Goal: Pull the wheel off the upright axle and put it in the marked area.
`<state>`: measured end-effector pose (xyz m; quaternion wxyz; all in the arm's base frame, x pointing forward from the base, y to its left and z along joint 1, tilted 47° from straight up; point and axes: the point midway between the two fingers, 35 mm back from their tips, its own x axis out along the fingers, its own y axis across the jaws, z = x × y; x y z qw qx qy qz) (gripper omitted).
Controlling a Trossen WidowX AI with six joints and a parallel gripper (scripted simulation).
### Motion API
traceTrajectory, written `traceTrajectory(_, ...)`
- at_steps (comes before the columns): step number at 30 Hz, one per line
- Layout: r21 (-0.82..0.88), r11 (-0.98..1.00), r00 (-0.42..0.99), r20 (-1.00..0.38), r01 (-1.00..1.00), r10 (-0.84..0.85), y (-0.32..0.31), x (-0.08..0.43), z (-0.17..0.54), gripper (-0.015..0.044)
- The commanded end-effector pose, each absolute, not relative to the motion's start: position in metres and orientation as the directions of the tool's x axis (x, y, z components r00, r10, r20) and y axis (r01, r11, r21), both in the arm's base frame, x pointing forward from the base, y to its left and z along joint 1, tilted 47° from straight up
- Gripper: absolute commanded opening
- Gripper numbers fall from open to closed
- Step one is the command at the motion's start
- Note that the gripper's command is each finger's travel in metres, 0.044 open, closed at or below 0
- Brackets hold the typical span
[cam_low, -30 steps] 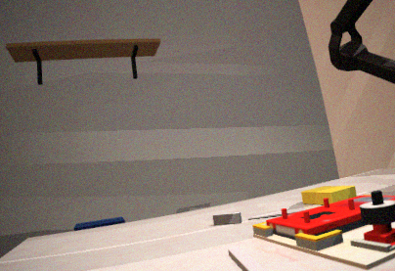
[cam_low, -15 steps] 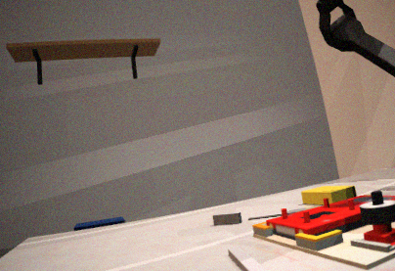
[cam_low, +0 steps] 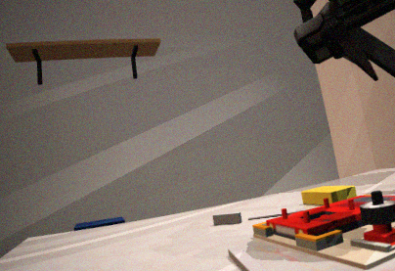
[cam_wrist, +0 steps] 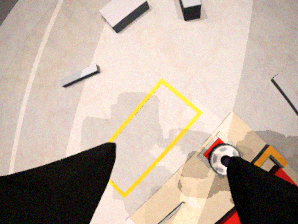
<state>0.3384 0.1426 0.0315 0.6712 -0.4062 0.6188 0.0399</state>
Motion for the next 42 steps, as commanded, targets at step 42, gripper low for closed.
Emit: traceTrajectory(42, -0.726, 0.687, 0.061, -0.685, 0.025, -0.726, 0.005, 0.371, -0.029, 0.0274)
